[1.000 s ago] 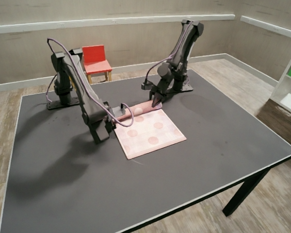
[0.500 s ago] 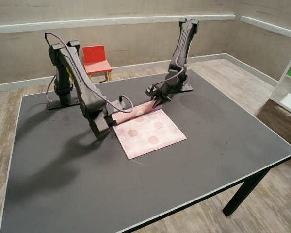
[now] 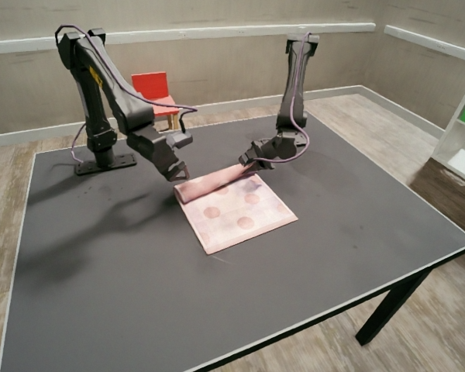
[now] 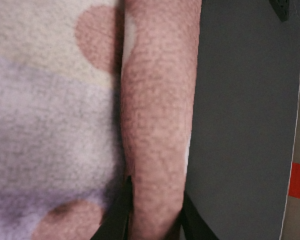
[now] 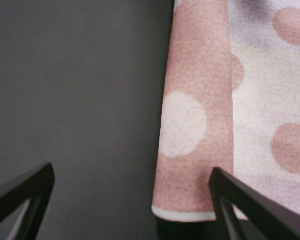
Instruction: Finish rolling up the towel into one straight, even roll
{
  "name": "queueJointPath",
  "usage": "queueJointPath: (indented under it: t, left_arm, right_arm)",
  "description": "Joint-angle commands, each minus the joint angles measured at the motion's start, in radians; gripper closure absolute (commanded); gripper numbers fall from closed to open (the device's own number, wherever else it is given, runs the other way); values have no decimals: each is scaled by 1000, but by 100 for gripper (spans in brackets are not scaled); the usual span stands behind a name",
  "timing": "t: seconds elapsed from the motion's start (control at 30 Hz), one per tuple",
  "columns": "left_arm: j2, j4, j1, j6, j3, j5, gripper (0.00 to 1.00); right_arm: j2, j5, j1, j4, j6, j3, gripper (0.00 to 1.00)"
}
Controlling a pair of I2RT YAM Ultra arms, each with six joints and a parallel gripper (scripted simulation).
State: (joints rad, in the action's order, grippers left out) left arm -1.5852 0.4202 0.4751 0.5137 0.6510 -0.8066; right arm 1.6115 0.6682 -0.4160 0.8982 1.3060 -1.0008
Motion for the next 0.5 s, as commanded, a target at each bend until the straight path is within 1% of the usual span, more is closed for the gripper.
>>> queueJointPath:
  t: [0.0,0.13,0.23,0.37,0.47]
  left_arm:
    - [-47,114,-13,52,38,-94,72]
    - [-102,172,-32,81,73,-138,72]
    - [-135,210,-41,105,96,-160,72]
    - [-158,240,-45,128,112,-171,72]
    - [-172,235,-45,136,111,-171,72]
  right_arm:
    - [-113,-43,-28,-262,-82,103,5]
    - [-231,-101,-75,-444,-137,240,4]
    - [-287,-140,-100,-530,-171,307,3]
    - [-302,-164,-112,-579,-192,339,2]
    - [-278,-151,-98,-576,-160,322,2]
